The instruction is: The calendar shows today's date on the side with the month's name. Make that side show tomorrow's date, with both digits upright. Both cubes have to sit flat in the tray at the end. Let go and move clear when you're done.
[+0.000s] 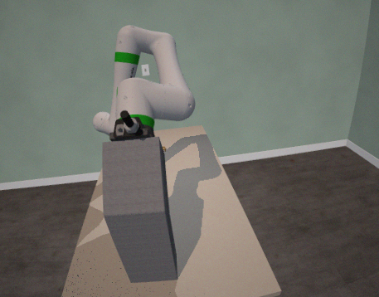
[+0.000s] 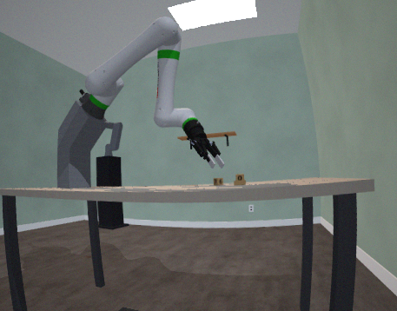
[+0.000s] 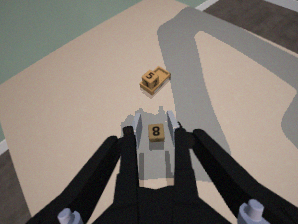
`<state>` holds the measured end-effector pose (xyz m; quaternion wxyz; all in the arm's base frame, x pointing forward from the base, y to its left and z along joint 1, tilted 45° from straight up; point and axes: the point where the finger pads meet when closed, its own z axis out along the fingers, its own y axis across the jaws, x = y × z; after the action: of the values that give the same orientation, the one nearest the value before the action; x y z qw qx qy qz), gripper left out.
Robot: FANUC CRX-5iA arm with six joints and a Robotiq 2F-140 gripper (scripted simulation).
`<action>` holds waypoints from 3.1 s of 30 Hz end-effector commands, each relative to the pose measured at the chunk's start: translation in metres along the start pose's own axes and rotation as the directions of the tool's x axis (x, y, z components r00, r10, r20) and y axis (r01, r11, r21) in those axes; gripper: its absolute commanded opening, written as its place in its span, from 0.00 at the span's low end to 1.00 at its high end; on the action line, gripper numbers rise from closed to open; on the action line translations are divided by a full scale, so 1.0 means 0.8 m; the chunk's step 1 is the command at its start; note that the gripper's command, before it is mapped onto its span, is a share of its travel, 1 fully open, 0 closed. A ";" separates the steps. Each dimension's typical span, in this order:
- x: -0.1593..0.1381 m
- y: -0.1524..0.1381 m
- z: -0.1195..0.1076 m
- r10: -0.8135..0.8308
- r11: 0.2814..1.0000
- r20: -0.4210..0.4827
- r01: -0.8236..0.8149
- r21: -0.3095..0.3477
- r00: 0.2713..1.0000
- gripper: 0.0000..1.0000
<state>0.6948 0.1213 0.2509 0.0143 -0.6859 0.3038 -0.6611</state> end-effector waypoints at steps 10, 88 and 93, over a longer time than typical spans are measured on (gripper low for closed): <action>-0.004 0.001 0.000 0.003 1.000 -0.037 -0.003 0.000 0.999 0.36; -0.063 0.001 0.065 0.003 1.000 -0.037 -0.003 0.000 0.999 0.36; -0.063 0.001 0.065 0.003 1.000 -0.037 -0.003 0.000 0.999 0.36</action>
<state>0.7449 0.1231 0.1987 0.0094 -0.6731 0.3051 -0.6736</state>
